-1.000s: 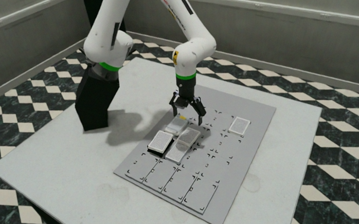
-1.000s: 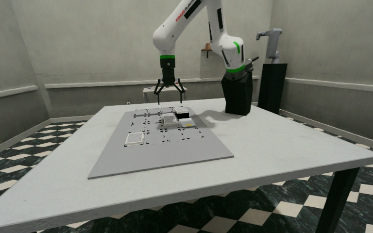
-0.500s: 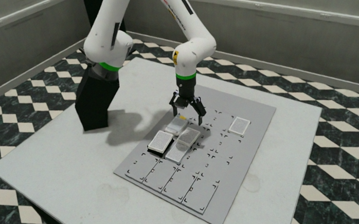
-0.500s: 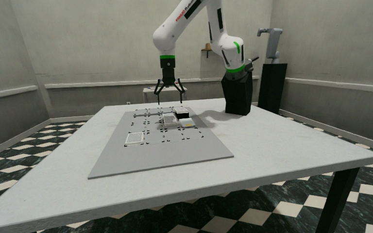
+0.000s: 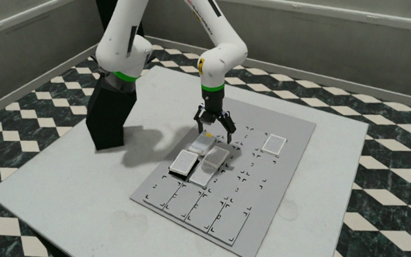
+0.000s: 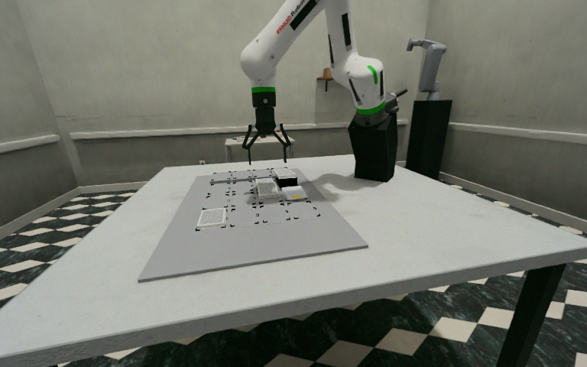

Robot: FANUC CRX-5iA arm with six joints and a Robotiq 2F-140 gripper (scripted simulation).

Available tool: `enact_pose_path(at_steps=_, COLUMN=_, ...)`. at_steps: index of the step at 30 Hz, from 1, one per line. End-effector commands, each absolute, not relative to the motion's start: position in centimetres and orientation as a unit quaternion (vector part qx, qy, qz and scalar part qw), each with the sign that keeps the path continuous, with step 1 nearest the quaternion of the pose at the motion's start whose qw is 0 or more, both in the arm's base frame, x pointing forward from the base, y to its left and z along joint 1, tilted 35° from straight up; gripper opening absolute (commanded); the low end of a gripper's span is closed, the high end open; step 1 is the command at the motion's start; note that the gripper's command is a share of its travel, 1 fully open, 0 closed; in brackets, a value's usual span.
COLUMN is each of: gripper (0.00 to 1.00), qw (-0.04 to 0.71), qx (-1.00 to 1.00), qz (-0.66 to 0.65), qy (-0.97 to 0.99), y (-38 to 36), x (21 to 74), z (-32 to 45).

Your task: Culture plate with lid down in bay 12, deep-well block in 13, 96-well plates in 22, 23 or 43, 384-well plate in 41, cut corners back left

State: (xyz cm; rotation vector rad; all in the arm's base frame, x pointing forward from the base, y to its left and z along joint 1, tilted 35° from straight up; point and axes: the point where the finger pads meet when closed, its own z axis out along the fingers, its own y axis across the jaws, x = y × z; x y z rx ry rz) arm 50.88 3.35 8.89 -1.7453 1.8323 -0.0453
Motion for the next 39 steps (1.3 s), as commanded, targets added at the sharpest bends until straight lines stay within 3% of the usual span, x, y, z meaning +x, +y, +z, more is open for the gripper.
enact_pose_path(at_steps=1, gripper=1.00, qw=0.301, qx=-0.658, qz=-0.018, qy=0.690, y=3.3, x=50.9, z=9.0)
enact_pose_path(at_steps=13, gripper=1.00, qw=0.301, qx=-0.658, qz=-0.018, qy=0.690, y=3.3, x=50.9, z=9.0)
enact_pose_path(at_steps=39, gripper=1.00, qw=0.301, qx=-0.658, qz=-0.018, qy=0.690, y=-3.1, x=58.0, z=9.9)
